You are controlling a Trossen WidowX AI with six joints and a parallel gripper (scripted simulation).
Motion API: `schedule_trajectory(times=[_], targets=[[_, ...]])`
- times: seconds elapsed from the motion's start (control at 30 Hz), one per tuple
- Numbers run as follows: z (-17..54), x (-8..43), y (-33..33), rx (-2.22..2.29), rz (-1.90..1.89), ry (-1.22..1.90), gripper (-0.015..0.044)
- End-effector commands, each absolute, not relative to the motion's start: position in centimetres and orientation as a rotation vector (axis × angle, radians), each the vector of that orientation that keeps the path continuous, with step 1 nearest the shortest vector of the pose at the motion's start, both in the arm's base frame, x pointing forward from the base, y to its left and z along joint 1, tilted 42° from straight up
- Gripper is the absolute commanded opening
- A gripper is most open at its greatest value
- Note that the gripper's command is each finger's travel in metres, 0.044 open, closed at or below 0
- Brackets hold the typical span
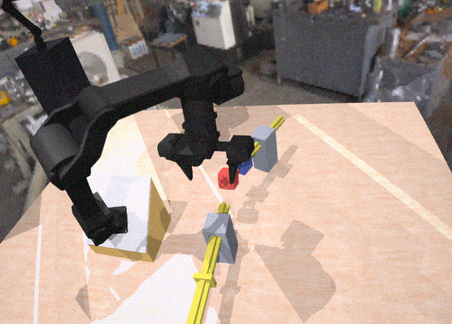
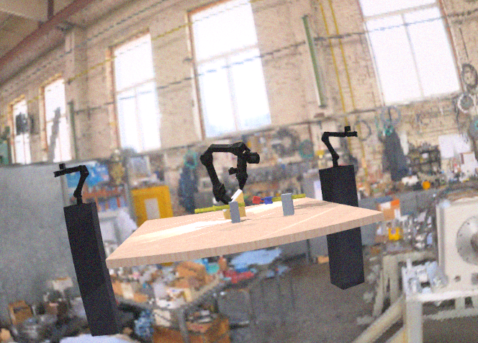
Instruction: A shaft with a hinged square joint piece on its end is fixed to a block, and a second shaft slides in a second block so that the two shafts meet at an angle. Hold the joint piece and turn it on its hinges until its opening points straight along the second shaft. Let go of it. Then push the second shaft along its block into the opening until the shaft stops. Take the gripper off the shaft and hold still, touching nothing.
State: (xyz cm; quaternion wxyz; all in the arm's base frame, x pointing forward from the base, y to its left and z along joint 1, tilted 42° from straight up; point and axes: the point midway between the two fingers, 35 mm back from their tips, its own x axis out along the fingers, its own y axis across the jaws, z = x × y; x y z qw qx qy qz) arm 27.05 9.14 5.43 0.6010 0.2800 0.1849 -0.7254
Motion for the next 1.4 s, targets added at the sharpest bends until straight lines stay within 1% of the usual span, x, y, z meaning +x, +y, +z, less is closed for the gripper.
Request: schedule_trajectory(times=[0.0,0.67,1.37], targets=[[5.3,27.0,9.1,0.658,-1.691,0.399,0.0440],[-0.8,26.3,3.8,0.640,-1.705,0.391,0.0440],[-5.3,27.8,8.8,0.647,-1.703,0.394,0.0440]])
